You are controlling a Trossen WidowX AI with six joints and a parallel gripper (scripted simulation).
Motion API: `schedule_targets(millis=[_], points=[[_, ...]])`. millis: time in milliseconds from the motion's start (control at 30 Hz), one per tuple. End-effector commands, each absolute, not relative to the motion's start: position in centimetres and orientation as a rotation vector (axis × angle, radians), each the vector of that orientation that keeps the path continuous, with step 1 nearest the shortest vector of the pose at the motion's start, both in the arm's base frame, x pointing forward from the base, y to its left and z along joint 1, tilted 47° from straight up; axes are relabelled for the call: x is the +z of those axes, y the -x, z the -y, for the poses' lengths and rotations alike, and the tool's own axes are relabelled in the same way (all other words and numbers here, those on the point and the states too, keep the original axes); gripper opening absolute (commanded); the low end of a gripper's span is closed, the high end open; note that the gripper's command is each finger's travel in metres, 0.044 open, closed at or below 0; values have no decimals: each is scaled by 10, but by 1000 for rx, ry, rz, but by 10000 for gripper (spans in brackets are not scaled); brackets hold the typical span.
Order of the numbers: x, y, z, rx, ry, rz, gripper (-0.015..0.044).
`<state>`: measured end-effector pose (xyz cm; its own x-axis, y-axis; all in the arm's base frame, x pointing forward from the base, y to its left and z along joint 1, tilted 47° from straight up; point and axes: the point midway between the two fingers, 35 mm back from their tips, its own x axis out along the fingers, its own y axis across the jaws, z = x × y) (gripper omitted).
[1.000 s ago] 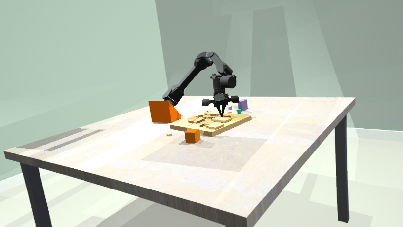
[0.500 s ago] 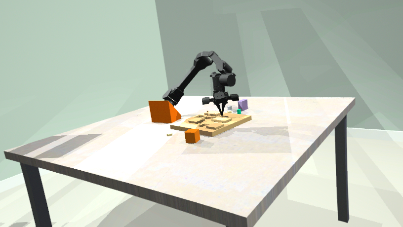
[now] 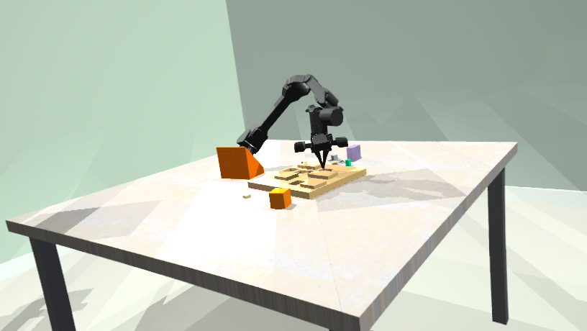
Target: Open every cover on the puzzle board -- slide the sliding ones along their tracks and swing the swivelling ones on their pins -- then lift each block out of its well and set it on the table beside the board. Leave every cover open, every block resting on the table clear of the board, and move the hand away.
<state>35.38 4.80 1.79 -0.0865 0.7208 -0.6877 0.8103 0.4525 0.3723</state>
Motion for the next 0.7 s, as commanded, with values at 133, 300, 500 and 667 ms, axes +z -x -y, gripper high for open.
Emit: schedule_targets(millis=[133, 300, 500, 667], points=[[18, -354, -48, -130, -1298, -1834, 0], [15, -353, -50, -130, -1297, -1833, 0], [10, -353, -54, -130, -1294, -1833, 0], [10, -353, -55, -130, -1294, -1833, 0]])
